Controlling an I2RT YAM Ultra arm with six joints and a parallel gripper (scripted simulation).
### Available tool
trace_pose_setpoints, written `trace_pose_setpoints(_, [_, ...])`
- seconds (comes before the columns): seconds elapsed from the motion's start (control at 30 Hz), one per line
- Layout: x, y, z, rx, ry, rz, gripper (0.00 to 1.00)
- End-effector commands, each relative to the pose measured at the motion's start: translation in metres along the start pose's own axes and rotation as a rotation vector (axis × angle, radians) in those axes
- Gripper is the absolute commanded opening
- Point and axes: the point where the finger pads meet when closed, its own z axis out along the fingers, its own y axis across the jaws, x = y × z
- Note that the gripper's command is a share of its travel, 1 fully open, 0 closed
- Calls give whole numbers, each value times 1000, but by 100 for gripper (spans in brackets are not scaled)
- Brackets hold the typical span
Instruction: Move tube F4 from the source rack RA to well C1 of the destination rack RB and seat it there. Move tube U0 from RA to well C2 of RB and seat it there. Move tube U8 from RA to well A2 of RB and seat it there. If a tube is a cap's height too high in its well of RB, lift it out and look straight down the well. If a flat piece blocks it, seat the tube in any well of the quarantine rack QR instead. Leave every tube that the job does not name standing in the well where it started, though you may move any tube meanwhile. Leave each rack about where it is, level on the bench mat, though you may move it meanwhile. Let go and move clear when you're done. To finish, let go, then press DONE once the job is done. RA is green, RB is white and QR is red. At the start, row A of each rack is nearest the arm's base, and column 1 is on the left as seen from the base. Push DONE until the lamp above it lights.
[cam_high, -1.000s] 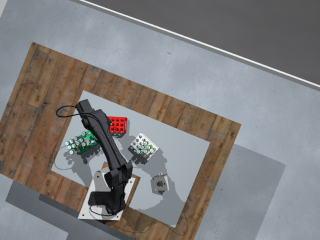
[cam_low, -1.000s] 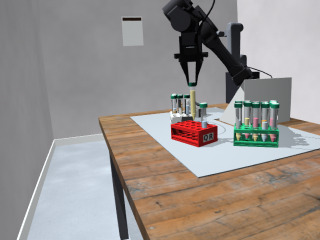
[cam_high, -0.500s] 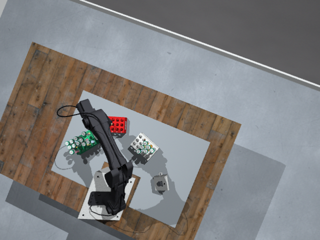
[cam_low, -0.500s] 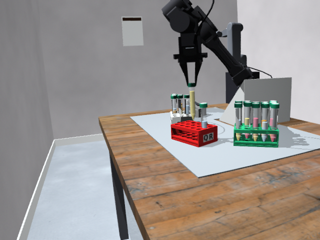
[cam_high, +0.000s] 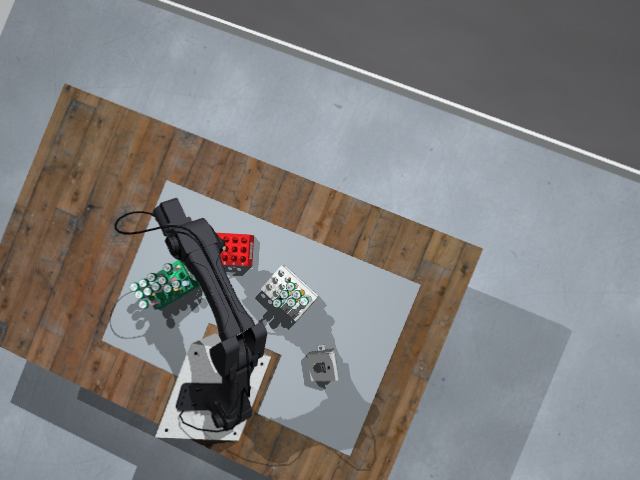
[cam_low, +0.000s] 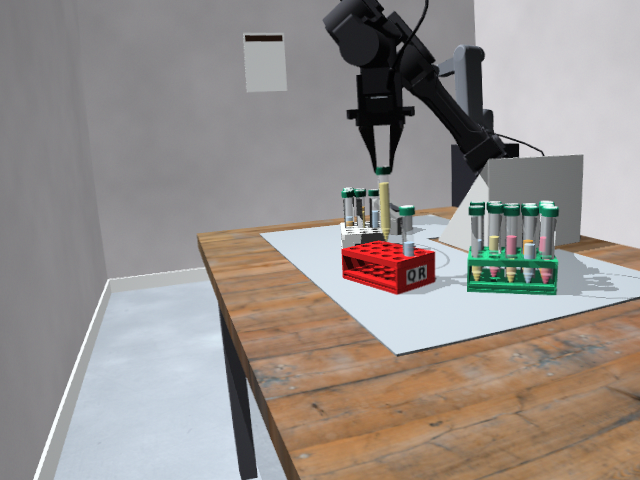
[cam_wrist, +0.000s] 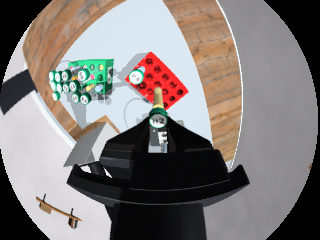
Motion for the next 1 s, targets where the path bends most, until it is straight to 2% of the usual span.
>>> trace_pose_setpoints(0.0, [3,-2,-11,23,-29,0,0])
trace_pose_setpoints(0.43, [-1,-2,-9,25,-32,1,0])
trace_pose_setpoints(0.87, [-4,2,2,17,-15,-8,0])
trace_pose_setpoints(0.9, [-10,-6,-4,25,-44,16,0])
trace_pose_setpoints(0.97, [-11,-4,0,23,-35,10,0])
